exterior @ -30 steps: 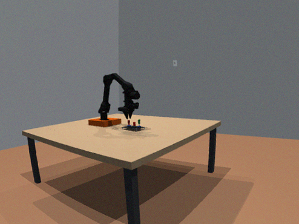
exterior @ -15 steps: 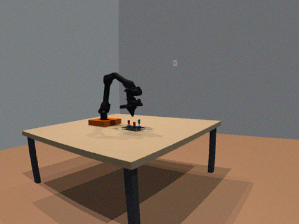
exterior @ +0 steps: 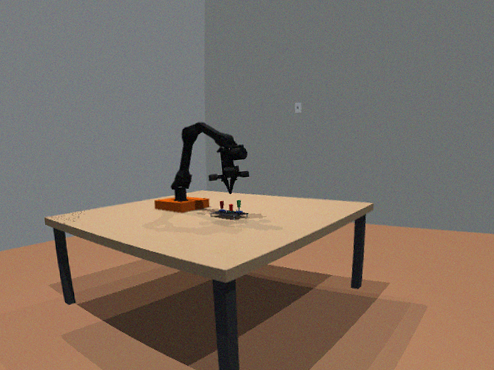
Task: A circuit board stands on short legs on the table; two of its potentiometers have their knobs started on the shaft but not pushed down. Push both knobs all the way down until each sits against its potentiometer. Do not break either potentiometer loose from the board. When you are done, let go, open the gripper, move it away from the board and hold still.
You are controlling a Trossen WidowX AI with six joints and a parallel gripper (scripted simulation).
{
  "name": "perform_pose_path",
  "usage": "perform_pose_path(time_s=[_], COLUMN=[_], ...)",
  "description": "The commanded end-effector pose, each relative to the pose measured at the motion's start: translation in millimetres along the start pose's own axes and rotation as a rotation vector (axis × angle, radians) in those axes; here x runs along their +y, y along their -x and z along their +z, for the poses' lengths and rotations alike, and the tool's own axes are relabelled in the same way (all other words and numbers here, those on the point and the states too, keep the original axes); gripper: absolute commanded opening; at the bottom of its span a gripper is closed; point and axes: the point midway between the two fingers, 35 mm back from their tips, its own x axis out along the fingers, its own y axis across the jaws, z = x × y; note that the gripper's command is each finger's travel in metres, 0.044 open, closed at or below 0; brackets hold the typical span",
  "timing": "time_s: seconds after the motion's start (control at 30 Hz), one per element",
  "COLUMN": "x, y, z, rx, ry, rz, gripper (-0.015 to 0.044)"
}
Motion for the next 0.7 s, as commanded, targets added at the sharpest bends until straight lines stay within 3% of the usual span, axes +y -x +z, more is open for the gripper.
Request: perform_pose_path(time_s=[0.0,0.67], x=[2.6,15.7], y=[0.5,6.9], z=[2.5,15.4], rx=[0.007,0.015], ry=[-0.138,-0.825], rz=[-0.007,-0.034], gripper=[0.0,0.0])
